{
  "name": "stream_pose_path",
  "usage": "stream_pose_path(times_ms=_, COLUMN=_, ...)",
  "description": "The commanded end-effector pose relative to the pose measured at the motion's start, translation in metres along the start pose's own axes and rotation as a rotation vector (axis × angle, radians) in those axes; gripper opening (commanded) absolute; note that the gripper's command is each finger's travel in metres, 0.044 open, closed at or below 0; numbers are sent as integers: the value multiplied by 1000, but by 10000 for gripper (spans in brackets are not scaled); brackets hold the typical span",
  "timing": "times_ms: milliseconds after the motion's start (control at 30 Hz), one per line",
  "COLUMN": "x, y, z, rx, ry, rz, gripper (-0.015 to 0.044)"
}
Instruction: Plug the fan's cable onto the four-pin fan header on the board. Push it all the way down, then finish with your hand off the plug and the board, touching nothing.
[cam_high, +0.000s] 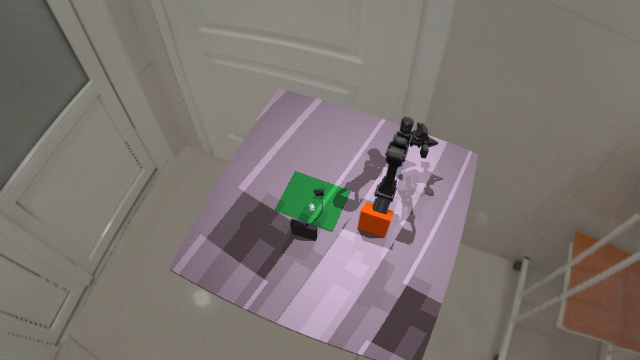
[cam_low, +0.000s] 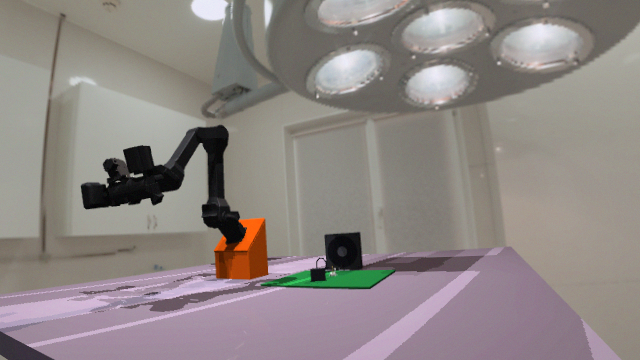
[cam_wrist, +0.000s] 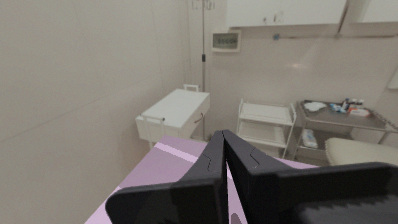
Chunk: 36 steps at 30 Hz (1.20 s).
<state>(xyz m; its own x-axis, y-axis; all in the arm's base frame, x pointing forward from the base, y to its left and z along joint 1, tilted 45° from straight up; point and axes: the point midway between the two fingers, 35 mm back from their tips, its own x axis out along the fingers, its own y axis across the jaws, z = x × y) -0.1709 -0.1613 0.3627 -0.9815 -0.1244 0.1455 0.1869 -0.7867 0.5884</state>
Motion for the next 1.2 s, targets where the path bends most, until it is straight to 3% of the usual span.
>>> stream_pose_path(times_ms=0, x=0, y=0, z=0, rx=0, ry=0, rz=0, gripper=26)
stream_pose_path(times_ms=133, x=-1, y=2, z=-2, rx=-6, ry=6, rz=8, gripper=131)
stream_pose_path(times_ms=300, x=-21, y=43, z=-39, rx=-158, ry=135, rz=171, gripper=263)
stream_pose_path(times_ms=533, x=-77, y=98, z=-101, rx=-409, ry=324, rz=424, gripper=440)
stream_pose_path(times_ms=867, x=-229, y=136, z=-182, rx=-843, ry=557, rz=906, gripper=440)
stream_pose_path(times_ms=1167, x=-382, y=93, z=-218, rx=-1297, ry=617, rz=1328, gripper=440)
